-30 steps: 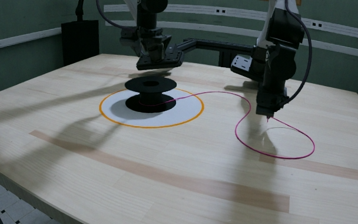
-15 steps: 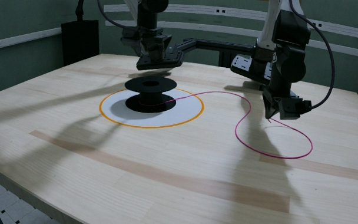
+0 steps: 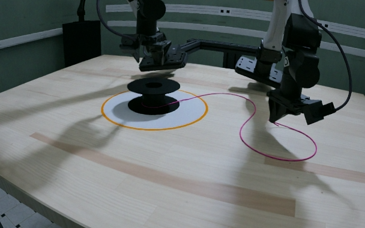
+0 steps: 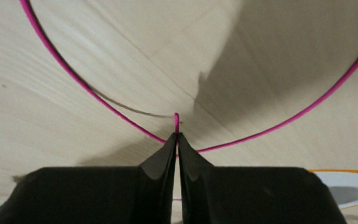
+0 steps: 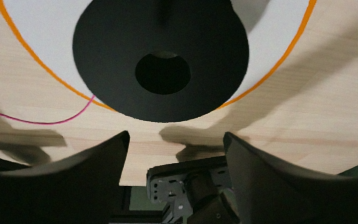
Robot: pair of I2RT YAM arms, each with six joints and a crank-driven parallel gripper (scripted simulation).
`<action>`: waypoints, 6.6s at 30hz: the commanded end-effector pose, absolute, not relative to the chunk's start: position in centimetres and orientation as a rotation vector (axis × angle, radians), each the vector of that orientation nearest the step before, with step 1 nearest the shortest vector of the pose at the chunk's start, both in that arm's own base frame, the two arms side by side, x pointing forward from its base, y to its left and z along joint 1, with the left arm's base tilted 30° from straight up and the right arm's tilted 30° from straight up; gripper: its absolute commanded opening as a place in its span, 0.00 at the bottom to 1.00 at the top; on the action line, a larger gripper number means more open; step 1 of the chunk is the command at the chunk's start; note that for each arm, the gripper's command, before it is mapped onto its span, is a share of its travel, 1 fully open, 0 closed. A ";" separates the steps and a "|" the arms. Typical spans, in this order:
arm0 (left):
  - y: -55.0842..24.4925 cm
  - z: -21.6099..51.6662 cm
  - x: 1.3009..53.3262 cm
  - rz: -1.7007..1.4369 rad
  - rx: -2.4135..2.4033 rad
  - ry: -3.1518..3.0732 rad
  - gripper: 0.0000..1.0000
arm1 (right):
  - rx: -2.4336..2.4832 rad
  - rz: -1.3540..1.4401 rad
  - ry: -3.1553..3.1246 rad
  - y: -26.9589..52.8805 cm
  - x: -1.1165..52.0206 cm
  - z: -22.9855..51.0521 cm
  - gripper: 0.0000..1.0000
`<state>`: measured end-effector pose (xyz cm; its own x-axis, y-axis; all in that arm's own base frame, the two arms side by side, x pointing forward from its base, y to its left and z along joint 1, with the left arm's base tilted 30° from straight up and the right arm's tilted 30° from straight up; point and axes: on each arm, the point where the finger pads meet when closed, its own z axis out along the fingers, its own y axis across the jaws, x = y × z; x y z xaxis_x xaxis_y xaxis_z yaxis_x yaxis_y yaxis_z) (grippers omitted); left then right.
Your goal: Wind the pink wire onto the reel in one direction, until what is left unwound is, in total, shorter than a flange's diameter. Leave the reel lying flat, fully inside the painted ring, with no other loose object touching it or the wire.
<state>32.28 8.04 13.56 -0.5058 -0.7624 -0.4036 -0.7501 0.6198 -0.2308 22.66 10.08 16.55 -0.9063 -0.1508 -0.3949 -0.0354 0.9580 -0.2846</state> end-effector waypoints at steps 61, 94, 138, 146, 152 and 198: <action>8.1 15.4 32.1 -0.377 -2.166 1.587 0.00 | -1.652 -0.648 2.272 9.2 29.5 15.7 0.85; 7.9 15.4 32.1 -0.378 -2.170 1.581 0.00 | -1.652 -0.648 2.272 8.9 31.5 12.5 0.69; 8.2 15.2 32.4 -0.394 -2.068 1.790 0.00 | 0.685 -0.073 2.572 8.9 22.2 6.6 0.58; 7.7 14.1 32.0 -0.455 -2.142 1.745 0.00 | 1.219 0.061 2.330 8.2 23.0 7.2 0.58; 7.7 14.3 32.1 -0.451 -2.204 1.632 0.00 | 1.306 0.073 2.274 7.8 23.1 7.3 0.64; 8.4 15.1 31.5 -0.436 -2.187 1.634 0.00 | -0.177 -0.364 2.649 9.5 27.7 14.8 0.85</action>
